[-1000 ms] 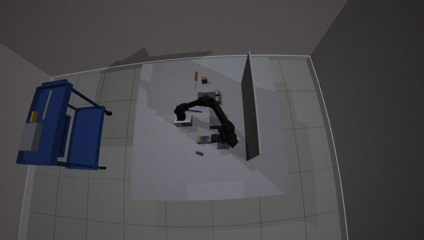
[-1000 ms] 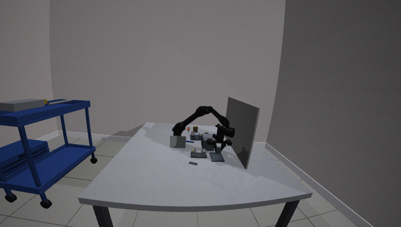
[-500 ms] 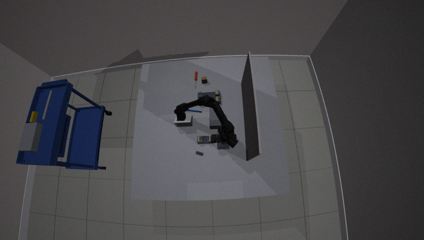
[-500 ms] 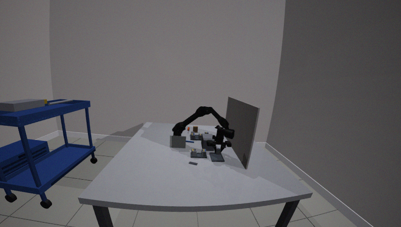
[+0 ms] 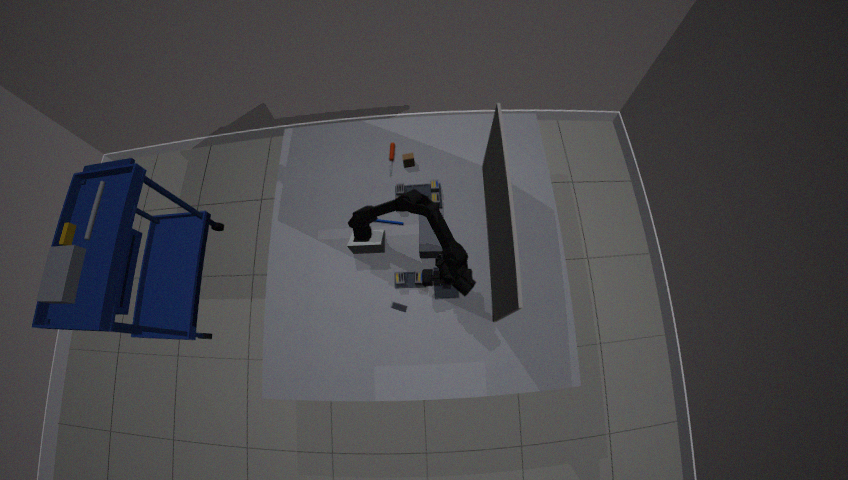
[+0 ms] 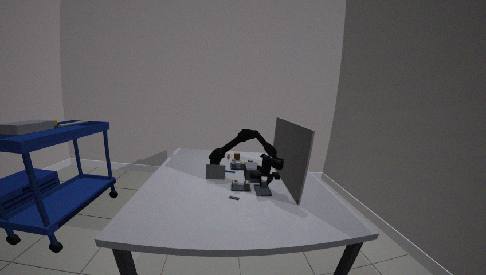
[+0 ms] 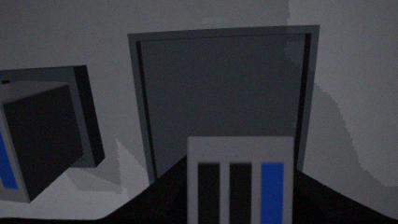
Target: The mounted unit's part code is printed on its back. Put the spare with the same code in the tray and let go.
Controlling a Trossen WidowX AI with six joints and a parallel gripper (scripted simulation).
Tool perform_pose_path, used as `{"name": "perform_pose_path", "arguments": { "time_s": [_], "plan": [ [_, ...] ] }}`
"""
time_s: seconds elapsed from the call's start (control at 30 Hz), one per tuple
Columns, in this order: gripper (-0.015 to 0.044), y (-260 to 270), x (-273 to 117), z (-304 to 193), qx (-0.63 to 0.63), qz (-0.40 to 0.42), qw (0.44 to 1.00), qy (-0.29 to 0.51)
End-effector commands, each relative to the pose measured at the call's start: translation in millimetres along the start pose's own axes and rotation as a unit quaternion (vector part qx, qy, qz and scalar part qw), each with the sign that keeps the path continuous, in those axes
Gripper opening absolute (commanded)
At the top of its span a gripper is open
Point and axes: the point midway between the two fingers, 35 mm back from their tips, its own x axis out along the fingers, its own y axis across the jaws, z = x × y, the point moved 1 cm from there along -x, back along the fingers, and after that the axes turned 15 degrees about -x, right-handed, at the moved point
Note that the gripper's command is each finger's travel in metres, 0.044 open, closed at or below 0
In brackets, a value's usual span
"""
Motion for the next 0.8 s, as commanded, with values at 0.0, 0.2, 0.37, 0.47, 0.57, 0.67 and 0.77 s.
{"name": "perform_pose_path", "arguments": {
  "time_s": [0.0,0.2,0.37,0.47,0.57,0.67,0.77],
  "plan": [
    [0.0000,0,3,0,0.003,-0.002,1.000,-0.001],
    [0.0079,0,3,0,0.000,0.000,1.000,0.000],
    [0.0210,0,3,0,0.000,0.000,1.000,0.000],
    [0.0289,0,3,0,0.000,0.000,1.000,0.000],
    [0.0368,0,3,0,0.000,0.000,1.000,0.000],
    [0.0440,0,1,0,0.000,0.000,1.000,0.000],
    [0.0440,-2,-34,-3,0.002,0.000,1.000,0.001]
  ]
}}
